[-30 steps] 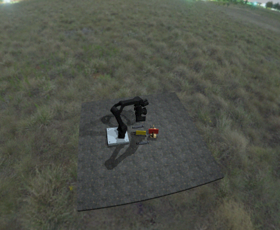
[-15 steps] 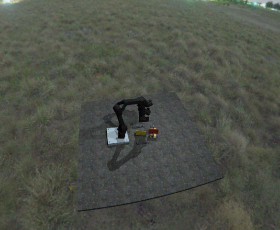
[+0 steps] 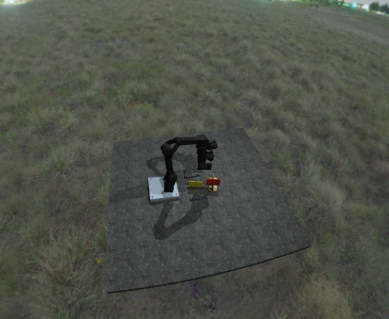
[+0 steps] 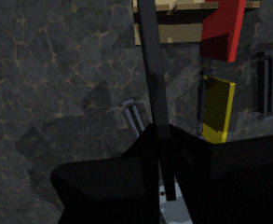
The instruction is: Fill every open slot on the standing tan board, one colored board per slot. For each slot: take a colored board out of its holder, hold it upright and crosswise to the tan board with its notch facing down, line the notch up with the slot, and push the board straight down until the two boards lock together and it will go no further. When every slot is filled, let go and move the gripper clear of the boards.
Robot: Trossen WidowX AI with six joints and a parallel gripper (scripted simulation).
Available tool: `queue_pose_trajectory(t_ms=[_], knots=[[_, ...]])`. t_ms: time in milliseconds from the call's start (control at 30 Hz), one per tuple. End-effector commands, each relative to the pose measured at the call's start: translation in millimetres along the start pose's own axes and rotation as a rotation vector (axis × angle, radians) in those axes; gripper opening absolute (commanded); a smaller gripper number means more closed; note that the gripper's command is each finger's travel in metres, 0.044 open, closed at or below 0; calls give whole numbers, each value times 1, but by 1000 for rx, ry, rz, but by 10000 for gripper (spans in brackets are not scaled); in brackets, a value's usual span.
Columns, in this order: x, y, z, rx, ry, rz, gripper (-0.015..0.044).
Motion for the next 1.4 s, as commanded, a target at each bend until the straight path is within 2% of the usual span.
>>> queue_pose_trajectory(t_ms=[0, 967, 1367], knots=[[3, 11, -3, -12, 6, -12, 0], [0, 67, -39, -116, 12, -11, 0], [-24, 67, -39, -116, 13, -11, 0]])
Point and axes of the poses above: the point midway between the two fingers, 35 mm back from their tips, its own x axis back along the fingers, its own z axis across the jaws, y = z × x, the point moved 1 cm from there along x, back along the fingers, and after that the axes turned 4 degrees about x, right-handed, at the moved point
